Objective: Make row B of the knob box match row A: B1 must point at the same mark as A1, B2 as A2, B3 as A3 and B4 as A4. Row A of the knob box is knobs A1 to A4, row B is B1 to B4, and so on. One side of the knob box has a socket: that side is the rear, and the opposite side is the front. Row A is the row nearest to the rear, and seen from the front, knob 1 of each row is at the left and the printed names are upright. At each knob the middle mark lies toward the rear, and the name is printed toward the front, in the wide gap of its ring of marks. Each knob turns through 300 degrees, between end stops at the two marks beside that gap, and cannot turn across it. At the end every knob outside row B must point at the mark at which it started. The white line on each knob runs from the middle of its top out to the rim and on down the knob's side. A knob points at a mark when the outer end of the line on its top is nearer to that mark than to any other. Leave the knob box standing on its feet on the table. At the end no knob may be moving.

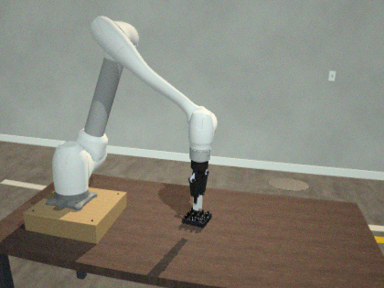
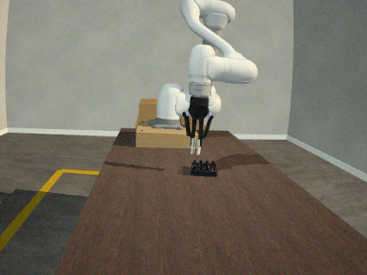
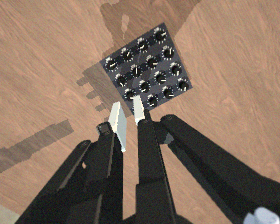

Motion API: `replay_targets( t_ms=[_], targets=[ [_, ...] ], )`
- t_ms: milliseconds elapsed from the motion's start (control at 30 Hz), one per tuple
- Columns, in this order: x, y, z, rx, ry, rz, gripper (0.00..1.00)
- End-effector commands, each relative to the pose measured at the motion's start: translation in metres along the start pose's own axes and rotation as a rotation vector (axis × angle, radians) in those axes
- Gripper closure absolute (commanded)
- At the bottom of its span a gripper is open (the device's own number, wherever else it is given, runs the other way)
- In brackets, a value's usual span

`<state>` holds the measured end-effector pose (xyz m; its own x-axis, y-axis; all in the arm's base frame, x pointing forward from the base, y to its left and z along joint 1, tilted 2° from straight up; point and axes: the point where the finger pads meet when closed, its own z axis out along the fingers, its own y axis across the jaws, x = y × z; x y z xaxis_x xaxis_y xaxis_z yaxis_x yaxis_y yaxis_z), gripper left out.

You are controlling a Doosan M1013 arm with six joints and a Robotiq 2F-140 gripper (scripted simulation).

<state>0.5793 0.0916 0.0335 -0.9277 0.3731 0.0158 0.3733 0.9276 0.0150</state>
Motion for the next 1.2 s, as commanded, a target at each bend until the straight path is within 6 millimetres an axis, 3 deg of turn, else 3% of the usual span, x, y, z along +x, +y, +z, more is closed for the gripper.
replay_targets(
  t_ms=[0, 167, 1167],
  targets=[
    [0.0, -0.0001, -0.0017, -0.011, 0.006, -0.142, 0.88],
    [0.0, -0.0001, -0.0031, -0.012, 0.005, -0.254, 0.88],
    [0.0, -0.0001, -0.0031, -0.012, 0.005, -0.256, 0.88]
  ],
)
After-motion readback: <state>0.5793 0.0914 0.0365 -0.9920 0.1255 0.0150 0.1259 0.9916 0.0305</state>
